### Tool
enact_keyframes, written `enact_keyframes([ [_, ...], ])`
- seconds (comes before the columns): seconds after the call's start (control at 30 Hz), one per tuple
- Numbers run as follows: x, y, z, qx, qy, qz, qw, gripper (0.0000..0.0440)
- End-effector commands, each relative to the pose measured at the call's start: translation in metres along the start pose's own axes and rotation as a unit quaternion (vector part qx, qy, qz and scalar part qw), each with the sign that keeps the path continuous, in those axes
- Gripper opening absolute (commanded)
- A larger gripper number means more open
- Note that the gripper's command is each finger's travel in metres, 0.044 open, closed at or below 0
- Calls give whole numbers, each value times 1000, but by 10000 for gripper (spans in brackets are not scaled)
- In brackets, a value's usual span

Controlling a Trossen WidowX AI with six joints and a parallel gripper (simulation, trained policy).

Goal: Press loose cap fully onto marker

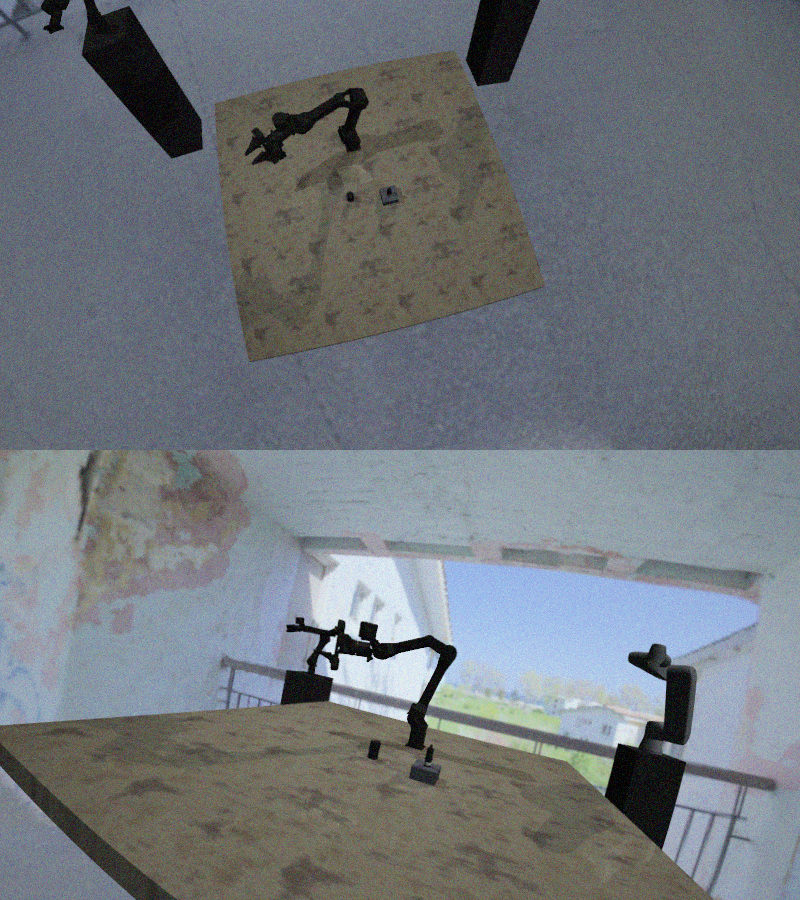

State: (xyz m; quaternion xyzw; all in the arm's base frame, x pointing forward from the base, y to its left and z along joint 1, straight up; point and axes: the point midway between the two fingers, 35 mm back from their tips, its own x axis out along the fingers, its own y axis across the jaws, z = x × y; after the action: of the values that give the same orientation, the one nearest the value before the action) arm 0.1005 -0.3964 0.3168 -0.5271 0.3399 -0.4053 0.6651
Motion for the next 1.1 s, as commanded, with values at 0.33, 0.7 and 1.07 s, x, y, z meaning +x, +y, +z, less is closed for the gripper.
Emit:
enact_keyframes([
  [0.33,9,20,21,26,-4,62,998,311],
  [0.7,14,39,39,44,-7,116,992,312],
  [1.07,16,59,57,61,-6,170,984,313],
])
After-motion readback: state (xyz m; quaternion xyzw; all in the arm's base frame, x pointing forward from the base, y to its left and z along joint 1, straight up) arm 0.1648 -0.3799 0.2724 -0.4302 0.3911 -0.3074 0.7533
